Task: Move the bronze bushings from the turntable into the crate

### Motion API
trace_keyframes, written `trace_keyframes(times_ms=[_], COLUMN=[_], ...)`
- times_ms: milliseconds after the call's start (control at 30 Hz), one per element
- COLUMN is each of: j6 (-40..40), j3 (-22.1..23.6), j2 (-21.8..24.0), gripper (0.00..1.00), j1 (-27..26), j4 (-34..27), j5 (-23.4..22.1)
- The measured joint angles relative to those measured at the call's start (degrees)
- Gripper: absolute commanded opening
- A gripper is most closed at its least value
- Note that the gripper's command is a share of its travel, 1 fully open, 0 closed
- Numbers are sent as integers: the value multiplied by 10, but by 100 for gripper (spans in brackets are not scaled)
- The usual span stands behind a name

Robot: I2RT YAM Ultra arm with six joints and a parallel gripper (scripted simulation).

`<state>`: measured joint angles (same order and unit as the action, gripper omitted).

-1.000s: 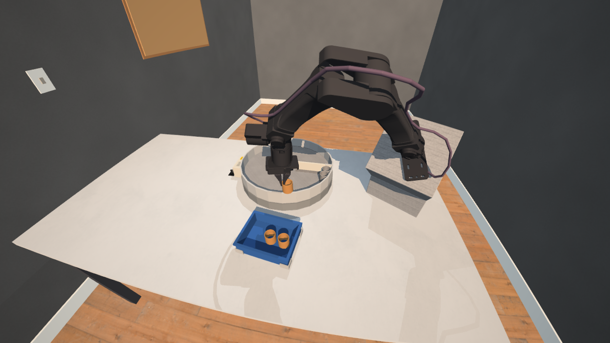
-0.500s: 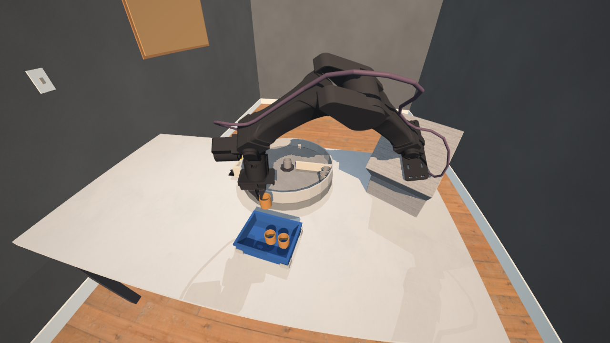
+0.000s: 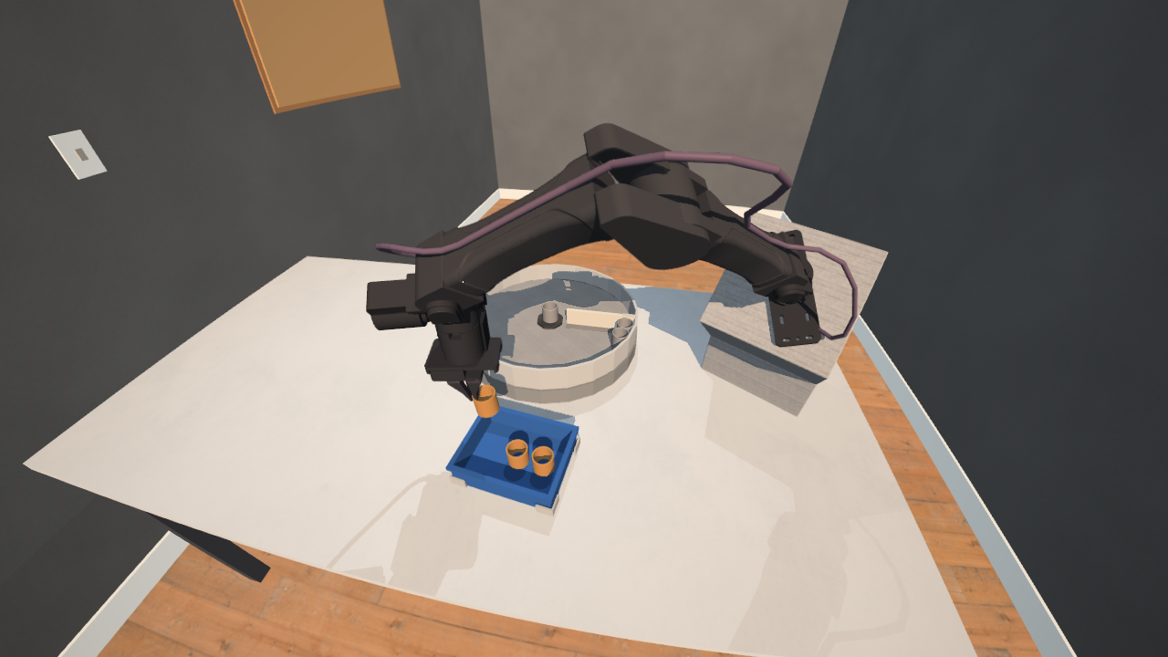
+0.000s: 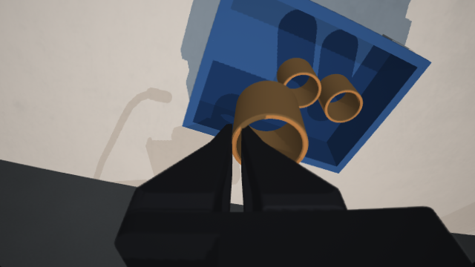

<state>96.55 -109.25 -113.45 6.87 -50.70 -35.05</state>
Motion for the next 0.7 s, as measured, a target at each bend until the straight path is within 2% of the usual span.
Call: trace_keyframes(times_ms=[167, 367, 700], j6=[8, 12, 14], j3=[-40, -63, -80], j2=[-14, -24, -31], gripper=[0, 0, 0], j1=[1, 4, 6], j4=[-22, -42, -57], j5=[6, 8, 10])
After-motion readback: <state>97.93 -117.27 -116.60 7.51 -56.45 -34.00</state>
